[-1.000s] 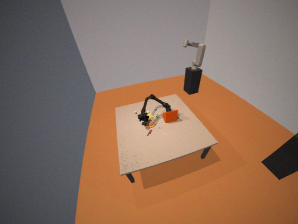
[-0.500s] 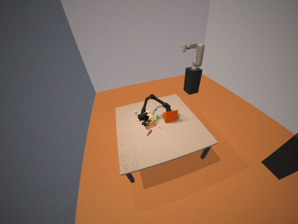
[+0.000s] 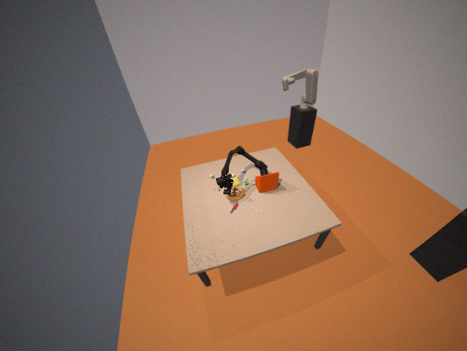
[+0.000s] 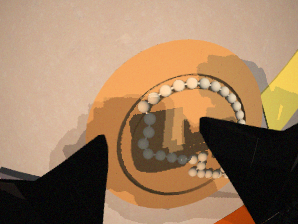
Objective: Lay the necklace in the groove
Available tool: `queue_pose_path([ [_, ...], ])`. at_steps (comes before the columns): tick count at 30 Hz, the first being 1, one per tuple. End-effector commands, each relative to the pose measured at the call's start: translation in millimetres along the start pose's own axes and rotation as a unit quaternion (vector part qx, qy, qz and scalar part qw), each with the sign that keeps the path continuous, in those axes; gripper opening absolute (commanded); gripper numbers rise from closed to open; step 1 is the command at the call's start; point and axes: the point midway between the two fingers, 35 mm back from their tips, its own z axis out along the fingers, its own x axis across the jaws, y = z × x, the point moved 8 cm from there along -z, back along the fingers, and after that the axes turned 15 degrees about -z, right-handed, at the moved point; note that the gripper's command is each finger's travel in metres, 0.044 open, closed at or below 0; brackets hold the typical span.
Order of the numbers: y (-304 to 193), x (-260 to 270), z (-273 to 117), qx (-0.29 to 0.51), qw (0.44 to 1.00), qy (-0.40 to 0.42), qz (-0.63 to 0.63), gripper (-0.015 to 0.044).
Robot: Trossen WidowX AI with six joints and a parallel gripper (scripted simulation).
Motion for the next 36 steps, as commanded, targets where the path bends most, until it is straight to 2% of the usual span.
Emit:
queue_pose_path([
  [1, -2.3, -1.2, -10.1, -0.002, 1.0, 0.003, -0.018, 0.0151],
  [3, -2.2, -1.1, -8.1, -0.002, 1.0, 0.003, -0.018, 0.012],
  [7, -2.2, -1.2, 5.9, -0.002, 1.0, 0.002, -0.018, 0.012],
  [11, -0.8, -0.9, -1.7, -0.004, 1.0, 0.002, -0.013, 0.012],
  [36, -2.3, -1.2, 30.1, -0.002, 1.0, 0.002, -0.018, 0.012],
])
